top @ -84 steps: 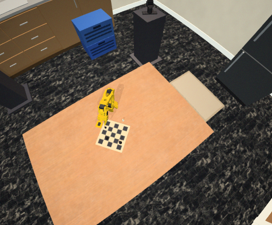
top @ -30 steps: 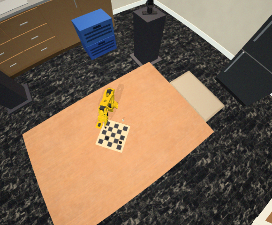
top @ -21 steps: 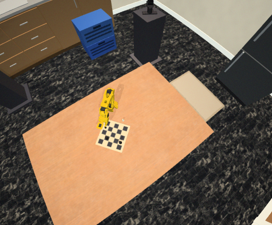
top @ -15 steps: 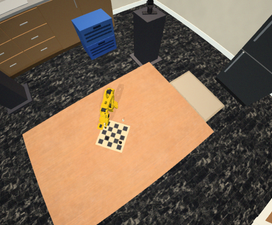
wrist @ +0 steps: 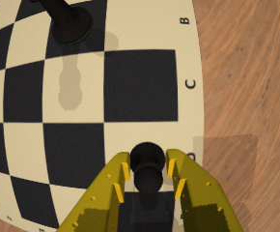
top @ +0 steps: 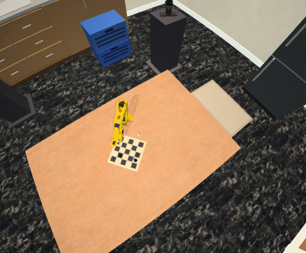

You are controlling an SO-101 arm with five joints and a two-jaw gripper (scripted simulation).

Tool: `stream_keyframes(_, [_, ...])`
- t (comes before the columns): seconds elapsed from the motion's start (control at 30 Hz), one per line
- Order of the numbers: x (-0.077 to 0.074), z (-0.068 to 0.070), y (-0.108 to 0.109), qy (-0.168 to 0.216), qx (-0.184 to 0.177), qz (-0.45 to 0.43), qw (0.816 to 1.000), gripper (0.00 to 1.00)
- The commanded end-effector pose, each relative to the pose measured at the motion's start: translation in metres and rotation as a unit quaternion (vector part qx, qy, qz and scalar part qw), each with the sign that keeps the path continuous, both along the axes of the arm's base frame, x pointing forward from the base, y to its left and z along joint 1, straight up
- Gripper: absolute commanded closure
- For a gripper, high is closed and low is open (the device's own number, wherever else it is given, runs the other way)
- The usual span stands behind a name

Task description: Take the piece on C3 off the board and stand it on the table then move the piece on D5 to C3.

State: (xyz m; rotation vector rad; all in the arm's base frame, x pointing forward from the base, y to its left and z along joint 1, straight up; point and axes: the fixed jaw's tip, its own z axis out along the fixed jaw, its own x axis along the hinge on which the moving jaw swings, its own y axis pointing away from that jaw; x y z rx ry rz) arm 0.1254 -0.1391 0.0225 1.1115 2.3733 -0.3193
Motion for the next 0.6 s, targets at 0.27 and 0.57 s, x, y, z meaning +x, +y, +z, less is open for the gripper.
stream_keyframes(0.27, [-0.003,-0.0051,0.0012,0.004,0.006,-0.005,1.0,0.91])
stream_keyframes(0.57, [-0.0054,-0.007,0.0042,0.004,0.006,-0.005,1.0,0.91])
